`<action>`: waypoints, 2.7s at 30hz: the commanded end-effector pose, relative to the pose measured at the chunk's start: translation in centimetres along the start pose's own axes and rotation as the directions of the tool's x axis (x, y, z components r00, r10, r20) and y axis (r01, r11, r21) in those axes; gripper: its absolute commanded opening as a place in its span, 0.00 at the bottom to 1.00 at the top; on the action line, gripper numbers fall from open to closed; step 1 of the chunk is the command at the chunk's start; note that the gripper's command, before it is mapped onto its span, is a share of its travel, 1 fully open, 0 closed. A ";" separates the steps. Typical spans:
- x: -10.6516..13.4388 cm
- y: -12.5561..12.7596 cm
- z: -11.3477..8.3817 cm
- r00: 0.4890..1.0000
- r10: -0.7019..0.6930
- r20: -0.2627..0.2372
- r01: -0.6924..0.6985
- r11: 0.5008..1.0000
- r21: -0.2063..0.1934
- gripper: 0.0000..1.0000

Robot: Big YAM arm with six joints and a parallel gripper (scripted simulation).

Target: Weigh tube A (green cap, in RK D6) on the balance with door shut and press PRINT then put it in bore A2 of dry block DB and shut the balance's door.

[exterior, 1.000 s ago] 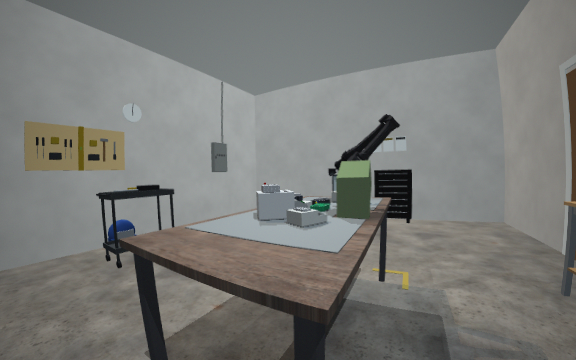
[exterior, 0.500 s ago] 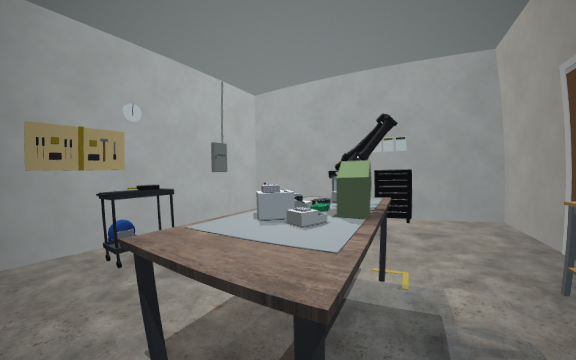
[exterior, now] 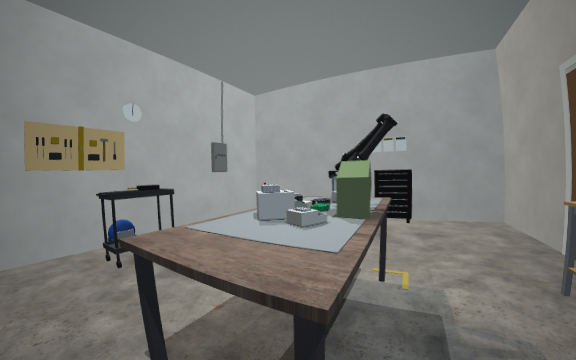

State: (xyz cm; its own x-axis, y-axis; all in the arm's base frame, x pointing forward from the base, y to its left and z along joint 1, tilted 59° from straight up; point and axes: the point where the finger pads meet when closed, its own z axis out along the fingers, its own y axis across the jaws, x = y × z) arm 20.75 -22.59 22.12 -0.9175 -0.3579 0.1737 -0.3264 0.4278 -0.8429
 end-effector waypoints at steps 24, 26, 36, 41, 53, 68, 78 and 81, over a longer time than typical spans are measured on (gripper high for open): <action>0.2 0.2 0.7 1.000 -0.013 -0.010 0.013 1.000 -0.005 0.00; 0.2 0.2 0.8 1.000 -0.013 -0.010 0.013 1.000 -0.005 0.00; 0.2 0.2 1.3 1.000 -0.013 -0.010 0.013 1.000 -0.005 0.00; 0.2 0.2 1.7 1.000 -0.013 -0.010 0.012 1.000 -0.005 0.00; 0.2 0.2 2.3 1.000 -0.013 -0.010 0.013 1.000 -0.005 0.00; 0.3 0.2 3.2 1.000 -0.013 -0.010 0.013 1.000 -0.006 0.00; 0.3 0.2 3.5 1.000 -0.013 -0.010 0.013 1.000 -0.006 0.00; 0.3 0.2 3.5 1.000 -0.013 -0.010 0.013 1.000 -0.006 0.00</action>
State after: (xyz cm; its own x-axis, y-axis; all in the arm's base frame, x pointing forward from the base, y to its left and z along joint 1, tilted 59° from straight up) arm 21.45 -24.54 21.20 -0.9121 -0.3721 0.1721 -0.3293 0.4148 -0.8483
